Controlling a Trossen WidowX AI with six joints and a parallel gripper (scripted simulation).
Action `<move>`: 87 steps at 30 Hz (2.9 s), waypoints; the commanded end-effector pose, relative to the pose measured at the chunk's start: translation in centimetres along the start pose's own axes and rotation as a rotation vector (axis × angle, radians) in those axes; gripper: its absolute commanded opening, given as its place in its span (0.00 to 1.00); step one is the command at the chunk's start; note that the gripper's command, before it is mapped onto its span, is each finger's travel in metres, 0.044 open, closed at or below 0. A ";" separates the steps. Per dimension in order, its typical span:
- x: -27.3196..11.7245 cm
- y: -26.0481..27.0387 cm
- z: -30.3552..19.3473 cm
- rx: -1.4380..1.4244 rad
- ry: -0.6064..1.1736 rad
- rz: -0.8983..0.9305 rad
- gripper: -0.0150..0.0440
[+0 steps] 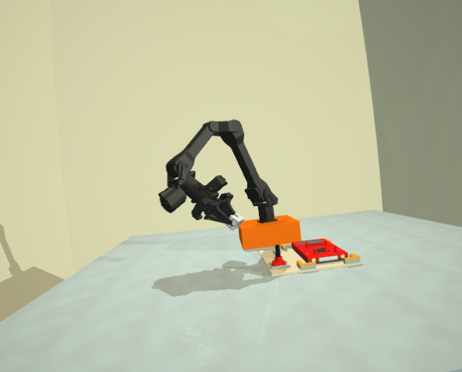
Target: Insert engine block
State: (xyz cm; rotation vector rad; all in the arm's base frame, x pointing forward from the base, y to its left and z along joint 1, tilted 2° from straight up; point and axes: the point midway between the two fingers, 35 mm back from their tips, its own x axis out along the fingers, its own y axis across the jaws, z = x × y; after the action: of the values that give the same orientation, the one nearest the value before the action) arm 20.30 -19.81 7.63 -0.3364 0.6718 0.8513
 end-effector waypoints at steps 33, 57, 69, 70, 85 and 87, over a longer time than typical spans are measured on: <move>3.8 0.0 -5.0 -0.011 -0.128 -0.012 0.25; 6.6 0.0 -8.5 -0.010 -0.128 -0.012 0.25; 6.4 -0.1 -8.1 -0.010 -0.128 -0.012 0.25; 6.4 -0.1 -8.1 -0.010 -0.128 -0.012 0.25; 6.5 -0.1 -8.2 -0.010 -0.128 -0.012 0.25; 6.5 -0.1 -8.2 -0.010 -0.128 -0.012 0.25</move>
State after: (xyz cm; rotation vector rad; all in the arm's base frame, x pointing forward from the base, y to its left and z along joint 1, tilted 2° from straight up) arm 20.12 -20.40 -2.61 -0.2871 0.5419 0.8550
